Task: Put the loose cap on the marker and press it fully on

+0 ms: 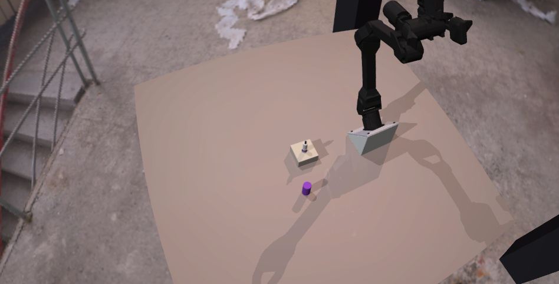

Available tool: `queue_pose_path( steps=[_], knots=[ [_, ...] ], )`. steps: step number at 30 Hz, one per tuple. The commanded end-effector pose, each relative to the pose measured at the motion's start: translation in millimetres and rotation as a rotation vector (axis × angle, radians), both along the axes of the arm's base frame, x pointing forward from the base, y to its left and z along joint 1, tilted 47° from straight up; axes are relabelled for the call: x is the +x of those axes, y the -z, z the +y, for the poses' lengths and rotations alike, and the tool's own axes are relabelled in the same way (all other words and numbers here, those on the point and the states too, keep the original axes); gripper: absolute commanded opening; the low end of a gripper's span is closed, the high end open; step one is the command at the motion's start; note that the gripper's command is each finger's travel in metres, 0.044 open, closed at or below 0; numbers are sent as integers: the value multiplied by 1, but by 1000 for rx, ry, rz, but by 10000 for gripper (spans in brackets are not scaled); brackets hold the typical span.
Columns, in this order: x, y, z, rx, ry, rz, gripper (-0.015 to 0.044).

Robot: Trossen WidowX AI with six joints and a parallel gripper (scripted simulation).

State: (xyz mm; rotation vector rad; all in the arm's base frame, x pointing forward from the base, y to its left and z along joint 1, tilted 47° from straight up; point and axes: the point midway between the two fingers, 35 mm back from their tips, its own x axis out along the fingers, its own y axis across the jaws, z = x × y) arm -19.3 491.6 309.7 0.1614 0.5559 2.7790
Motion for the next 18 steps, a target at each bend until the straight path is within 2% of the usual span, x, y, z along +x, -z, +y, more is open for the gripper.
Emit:
queue_pose_path(
  steps=[1, 6, 12, 18],
  knots=[
    [1, 0, 1, -8, 6, 7, 374],
    [44, 8, 31, -207, 184, 177, 242],
    [112, 39, 64, -466, 459, 386, 241],
    [186, 89, 77, -701, 755, 543, 241]
  ],
)
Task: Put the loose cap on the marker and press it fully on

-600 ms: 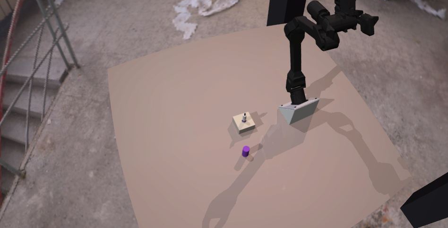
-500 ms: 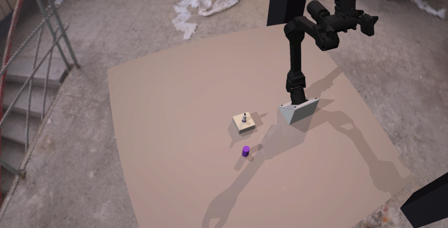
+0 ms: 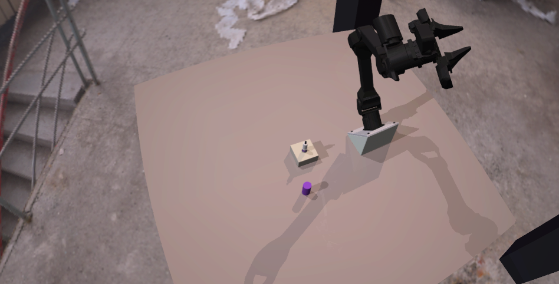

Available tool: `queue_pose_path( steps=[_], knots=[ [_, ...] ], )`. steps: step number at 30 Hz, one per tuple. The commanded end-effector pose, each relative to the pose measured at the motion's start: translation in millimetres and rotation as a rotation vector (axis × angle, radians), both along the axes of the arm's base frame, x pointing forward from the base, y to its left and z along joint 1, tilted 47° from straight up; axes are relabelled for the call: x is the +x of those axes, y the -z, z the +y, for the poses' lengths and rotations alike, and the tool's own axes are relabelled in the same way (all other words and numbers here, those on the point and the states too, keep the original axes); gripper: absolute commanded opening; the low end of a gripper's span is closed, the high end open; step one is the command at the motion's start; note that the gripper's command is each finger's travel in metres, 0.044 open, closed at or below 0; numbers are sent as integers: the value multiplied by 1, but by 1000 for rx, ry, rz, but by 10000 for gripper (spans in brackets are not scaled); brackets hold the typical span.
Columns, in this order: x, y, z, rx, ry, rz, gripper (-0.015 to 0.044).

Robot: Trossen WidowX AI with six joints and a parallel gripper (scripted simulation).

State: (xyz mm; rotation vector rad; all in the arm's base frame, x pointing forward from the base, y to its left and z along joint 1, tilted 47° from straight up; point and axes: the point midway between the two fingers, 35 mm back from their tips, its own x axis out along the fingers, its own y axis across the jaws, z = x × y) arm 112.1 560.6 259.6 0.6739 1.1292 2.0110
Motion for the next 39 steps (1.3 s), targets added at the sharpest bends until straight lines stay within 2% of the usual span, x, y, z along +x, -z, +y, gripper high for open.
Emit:
queue_pose_path(
  steps=[1, 9, 17, 29, 39],
  knots=[
    [64, 46, 7, -228, 250, 130, 241],
    [141, 115, -11, -532, 571, 286, 241],
    [205, 193, -69, -872, 916, 413, 241],
    [248, 282, -216, -1429, 1401, 482, 241],
    [239, 301, -358, -1945, 1710, 366, 241]
  ],
)
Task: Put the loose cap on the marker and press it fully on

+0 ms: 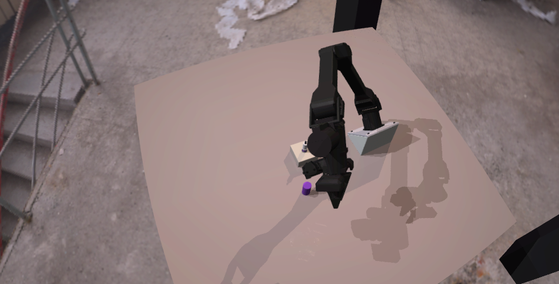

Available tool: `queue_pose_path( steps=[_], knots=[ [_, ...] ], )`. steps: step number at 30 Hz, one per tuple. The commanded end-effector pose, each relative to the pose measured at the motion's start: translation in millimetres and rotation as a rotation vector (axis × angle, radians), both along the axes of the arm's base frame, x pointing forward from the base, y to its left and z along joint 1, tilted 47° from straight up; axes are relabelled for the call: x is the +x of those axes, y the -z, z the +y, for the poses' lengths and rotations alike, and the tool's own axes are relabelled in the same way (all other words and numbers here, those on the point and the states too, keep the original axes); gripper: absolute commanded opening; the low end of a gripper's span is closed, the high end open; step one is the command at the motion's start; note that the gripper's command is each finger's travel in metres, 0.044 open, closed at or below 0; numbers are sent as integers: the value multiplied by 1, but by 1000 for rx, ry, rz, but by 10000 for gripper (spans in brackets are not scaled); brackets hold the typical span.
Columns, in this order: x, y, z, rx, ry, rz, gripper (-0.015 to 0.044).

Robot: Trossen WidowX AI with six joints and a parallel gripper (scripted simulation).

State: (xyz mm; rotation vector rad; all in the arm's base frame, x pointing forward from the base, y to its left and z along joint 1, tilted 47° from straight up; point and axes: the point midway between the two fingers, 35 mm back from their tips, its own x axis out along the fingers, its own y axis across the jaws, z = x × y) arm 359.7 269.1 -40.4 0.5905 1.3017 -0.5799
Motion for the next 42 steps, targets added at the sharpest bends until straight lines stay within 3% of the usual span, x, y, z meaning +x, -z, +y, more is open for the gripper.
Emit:
queue_pose_path(
  steps=[1, 10, 42],
  knots=[
    [-11, 0, -81, -312, 104, 73, 241],
    [-17, -30, -178, -732, 148, 191, 241],
    [-26, 10, -219, -736, 148, 191, 241]
  ],
)
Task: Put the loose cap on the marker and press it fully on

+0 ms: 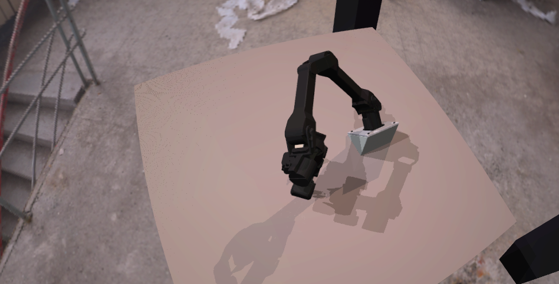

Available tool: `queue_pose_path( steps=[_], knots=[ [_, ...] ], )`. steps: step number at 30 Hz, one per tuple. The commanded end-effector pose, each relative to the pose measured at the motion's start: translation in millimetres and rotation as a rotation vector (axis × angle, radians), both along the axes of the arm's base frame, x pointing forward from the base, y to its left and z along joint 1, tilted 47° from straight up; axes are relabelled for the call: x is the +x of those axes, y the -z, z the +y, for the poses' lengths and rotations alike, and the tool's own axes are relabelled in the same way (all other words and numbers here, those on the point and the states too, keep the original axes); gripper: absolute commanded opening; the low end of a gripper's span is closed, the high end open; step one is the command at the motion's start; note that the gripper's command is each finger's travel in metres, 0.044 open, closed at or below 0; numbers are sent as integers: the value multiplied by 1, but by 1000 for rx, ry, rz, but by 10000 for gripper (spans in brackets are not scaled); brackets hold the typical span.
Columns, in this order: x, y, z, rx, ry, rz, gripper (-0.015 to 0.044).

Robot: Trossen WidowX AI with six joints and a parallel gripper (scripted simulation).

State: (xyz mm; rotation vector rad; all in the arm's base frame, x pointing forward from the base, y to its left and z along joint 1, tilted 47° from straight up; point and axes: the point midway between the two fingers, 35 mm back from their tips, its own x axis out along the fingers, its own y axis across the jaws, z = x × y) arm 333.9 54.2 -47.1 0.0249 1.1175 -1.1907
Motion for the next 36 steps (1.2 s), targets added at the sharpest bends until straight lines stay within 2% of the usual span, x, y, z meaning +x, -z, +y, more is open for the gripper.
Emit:
queue_pose_path(
  steps=[1, 30, 35, 36],
  knots=[
    [0, 5, -5, -4, -6, 2, 241],
    [-4, 35, -37, -7, -6, 1, 241],
    [-4, 35, -37, -7, -6, 1, 110],
    [-4, 35, -37, -7, -6, 1, 103]
  ],
)
